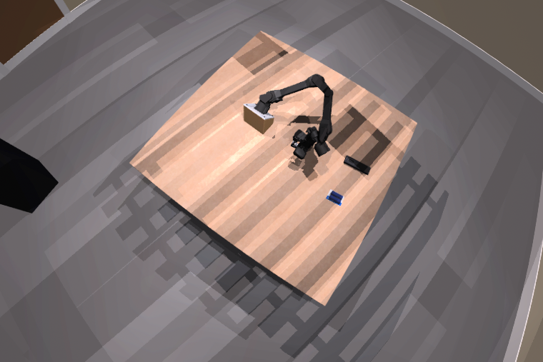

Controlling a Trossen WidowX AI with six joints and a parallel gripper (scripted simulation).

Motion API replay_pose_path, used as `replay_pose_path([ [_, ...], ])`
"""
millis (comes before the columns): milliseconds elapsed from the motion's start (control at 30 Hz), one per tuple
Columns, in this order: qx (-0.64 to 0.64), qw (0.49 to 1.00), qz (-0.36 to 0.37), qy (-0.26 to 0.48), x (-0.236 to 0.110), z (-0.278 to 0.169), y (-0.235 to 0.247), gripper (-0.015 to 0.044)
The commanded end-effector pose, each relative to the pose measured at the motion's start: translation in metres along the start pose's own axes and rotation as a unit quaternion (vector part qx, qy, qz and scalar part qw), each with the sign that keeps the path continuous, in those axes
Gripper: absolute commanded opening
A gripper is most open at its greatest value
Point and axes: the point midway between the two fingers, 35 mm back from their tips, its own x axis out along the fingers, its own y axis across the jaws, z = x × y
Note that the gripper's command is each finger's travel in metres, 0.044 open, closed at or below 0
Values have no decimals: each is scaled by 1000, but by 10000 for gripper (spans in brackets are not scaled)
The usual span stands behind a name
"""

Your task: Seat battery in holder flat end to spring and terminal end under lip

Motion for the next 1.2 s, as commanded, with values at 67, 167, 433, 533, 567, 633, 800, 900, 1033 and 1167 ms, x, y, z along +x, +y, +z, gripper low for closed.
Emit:
replay_pose_path([
  [67,-5,1000,3,23,-1,-4,-1,67],
  [167,-6,1000,3,29,-1,-3,-1,67],
  [433,-7,999,3,48,0,-2,-2,67],
  [533,-7,998,3,55,1,-2,-2,67],
  [567,-7,998,3,58,1,-2,-2,67],
  [633,-7,998,4,63,1,-1,-2,67],
  [800,-8,997,4,75,1,-1,-3,67],
  [900,-8,997,4,82,2,-1,-3,67],
  [1033,-8,996,4,91,2,0,-3,67],
  [1167,-9,995,4,101,2,0,-3,67],
])
